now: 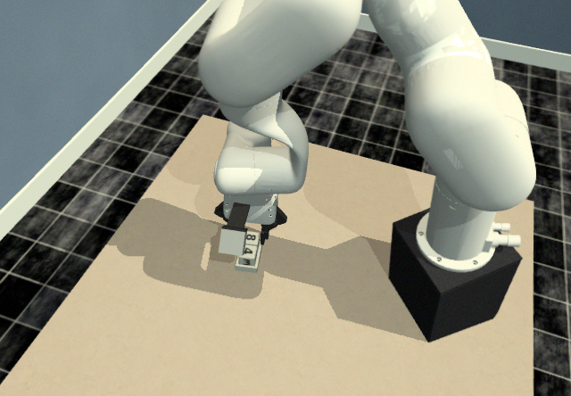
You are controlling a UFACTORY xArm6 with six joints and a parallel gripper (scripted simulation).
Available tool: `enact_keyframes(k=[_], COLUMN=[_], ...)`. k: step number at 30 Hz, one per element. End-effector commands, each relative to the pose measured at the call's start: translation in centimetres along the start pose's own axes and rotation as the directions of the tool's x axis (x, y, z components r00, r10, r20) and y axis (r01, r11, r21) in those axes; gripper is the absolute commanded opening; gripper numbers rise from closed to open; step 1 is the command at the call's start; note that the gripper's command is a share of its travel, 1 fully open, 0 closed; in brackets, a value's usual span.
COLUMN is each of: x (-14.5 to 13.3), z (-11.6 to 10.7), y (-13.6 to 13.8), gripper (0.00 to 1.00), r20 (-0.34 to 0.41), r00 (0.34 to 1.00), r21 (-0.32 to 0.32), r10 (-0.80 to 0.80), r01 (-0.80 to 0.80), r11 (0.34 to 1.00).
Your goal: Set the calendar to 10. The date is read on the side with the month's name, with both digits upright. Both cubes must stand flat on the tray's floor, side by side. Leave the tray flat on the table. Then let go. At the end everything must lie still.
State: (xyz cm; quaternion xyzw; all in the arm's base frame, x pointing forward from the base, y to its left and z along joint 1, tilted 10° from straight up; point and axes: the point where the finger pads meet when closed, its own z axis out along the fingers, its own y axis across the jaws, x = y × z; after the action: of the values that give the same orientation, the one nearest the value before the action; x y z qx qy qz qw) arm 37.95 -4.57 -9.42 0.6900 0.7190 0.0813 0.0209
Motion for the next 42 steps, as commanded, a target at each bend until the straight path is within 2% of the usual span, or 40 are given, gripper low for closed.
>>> enact_keyframes(k=[1,12,42], x=[0.0,0.0,0.0], z=[0.6,1.9,1.9], y=[0.1,0.1,0.1], gripper=[0.49,0.49,0.49], r20=[0.0,0.0,0.0], r00=[1.0,1.0,1.0], r21=[-0.004,-0.004,-0.004], r10=[0.0,0.0,0.0], r01=[0.0,0.0,0.0], r11=[1.0,1.0,1.0])
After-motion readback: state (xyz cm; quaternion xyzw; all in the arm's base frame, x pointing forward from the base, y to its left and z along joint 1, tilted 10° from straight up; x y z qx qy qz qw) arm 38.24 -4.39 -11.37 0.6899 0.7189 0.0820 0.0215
